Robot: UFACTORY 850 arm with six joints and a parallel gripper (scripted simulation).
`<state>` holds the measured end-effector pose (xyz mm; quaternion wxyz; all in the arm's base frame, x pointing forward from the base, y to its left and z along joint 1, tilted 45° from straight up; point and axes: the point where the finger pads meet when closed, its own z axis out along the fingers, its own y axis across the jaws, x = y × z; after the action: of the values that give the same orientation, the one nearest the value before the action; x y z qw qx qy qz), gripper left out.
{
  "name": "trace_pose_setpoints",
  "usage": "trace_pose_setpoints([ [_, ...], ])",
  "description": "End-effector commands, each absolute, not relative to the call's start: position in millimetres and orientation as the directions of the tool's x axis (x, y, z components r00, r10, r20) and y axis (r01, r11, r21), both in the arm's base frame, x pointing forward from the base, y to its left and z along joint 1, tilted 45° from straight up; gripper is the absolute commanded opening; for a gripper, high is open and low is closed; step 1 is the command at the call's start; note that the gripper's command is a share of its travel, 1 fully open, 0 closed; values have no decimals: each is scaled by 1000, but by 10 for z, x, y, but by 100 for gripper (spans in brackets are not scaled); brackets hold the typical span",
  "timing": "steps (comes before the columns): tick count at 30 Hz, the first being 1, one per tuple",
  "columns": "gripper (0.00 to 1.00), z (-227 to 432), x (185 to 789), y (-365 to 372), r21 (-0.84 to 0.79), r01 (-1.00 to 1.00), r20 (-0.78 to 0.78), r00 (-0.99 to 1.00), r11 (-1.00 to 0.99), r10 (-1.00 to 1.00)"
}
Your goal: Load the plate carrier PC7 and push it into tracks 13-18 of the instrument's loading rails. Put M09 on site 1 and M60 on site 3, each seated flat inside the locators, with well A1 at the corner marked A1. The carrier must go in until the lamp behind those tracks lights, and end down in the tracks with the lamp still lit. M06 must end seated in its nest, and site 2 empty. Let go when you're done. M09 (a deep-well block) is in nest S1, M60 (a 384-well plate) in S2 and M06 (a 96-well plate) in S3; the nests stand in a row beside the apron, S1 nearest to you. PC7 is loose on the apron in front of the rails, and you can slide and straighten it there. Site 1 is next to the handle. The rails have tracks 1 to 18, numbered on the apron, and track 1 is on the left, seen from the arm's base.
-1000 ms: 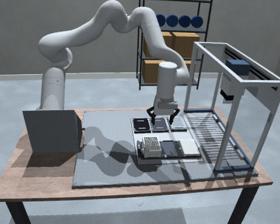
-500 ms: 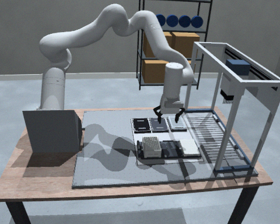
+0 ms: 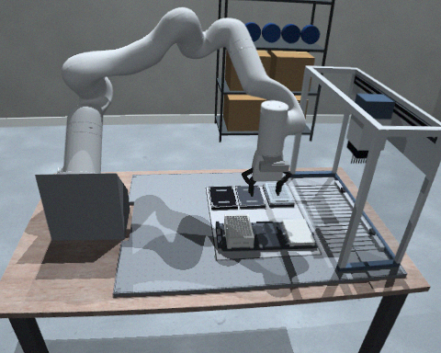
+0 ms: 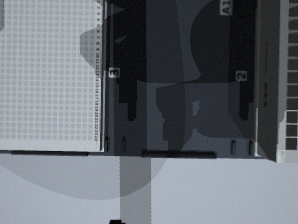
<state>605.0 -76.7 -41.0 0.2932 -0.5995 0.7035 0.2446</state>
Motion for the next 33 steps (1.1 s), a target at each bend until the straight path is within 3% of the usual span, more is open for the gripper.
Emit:
trace_pose_setpoints([
  [1, 100, -427, 6063, -752, -9, -987, -705, -109, 163, -700],
  [33, 100, -781, 6123, -404, -9, -987, -705, -109, 163, -700],
])
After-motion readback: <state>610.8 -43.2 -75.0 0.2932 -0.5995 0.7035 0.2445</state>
